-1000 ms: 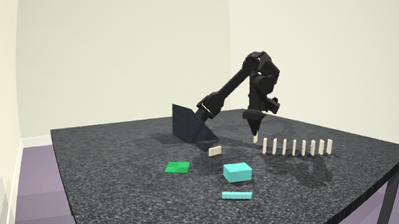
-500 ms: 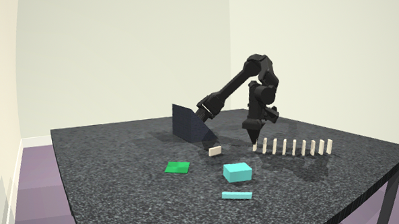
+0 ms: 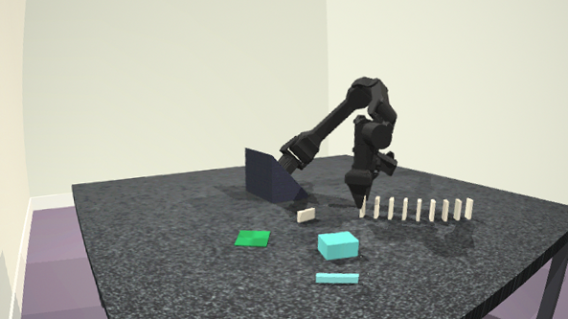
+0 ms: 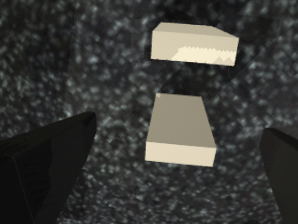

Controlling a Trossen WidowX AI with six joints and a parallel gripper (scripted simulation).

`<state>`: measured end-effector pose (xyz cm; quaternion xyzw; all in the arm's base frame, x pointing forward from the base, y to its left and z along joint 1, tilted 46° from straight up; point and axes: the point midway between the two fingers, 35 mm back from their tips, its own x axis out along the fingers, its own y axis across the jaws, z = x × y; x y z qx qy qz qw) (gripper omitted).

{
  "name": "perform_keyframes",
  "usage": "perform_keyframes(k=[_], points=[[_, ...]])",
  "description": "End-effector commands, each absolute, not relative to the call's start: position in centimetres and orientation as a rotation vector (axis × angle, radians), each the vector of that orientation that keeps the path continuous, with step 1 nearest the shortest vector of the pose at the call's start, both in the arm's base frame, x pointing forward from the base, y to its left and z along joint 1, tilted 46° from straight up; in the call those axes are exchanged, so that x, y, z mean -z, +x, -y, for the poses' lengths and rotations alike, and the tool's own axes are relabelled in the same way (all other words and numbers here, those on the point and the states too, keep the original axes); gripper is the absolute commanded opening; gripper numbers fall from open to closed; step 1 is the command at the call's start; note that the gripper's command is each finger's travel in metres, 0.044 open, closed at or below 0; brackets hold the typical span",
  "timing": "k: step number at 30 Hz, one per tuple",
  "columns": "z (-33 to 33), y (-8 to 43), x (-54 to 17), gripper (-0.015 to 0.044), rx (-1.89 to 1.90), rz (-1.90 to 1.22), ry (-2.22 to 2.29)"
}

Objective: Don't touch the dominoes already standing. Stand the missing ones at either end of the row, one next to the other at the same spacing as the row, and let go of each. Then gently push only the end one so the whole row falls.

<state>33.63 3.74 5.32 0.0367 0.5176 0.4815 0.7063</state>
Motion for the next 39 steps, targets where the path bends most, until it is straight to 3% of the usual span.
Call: perform_keyframes(k=[1, 11, 17, 29, 39], points=[[-3.8, 33.7, -5.4, 0.044, -1.068, -1.149, 0.087], [4.9, 33.6, -13.4, 0.044, -0.982, -1.157, 0.132], [5.6, 33.4, -14.0, 0.044, -0.966, -1.167, 0.151], [10.0, 31.6, -3.3, 0.044, -0.116, -1.656, 1.109], [11.5, 29.1, 2.5, 0.044, 0.503, -1.768, 1.614]])
